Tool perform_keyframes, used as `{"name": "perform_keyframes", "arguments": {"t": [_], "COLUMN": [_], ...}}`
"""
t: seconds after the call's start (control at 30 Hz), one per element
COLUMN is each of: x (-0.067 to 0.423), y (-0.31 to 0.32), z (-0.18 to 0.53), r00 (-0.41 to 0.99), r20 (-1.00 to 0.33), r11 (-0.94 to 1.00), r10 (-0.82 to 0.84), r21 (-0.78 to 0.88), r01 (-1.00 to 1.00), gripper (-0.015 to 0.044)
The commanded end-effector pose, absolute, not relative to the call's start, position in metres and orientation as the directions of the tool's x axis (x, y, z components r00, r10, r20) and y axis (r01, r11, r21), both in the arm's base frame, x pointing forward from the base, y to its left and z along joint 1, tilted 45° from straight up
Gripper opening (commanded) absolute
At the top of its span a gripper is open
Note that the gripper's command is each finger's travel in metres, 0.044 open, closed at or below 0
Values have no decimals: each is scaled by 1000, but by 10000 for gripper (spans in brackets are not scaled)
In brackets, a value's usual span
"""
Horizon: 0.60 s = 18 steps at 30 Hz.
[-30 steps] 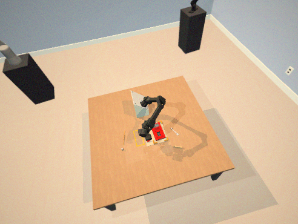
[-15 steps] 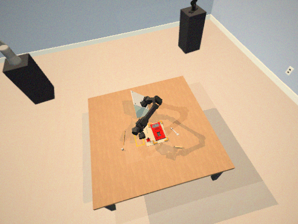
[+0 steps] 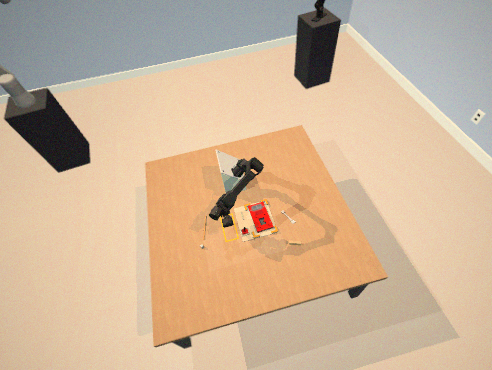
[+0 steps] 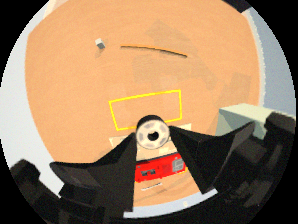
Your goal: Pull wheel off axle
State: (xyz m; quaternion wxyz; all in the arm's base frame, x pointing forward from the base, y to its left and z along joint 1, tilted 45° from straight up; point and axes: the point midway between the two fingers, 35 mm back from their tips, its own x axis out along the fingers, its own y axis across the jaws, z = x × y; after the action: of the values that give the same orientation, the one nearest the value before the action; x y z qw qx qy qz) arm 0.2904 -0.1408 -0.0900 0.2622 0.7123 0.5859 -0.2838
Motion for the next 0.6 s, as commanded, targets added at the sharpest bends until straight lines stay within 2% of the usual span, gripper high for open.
{"name": "perform_keyframes", "arguments": {"t": [0.0, 0.57], "x": [288, 301], "y": [-135, -84], "z": [-97, -149], "r00": [146, 147], "r20": [-710, -709], "r11": [-171, -172], "r10": [689, 689], "r21": [37, 37], "r01": [985, 984], "gripper": [0, 0]}}
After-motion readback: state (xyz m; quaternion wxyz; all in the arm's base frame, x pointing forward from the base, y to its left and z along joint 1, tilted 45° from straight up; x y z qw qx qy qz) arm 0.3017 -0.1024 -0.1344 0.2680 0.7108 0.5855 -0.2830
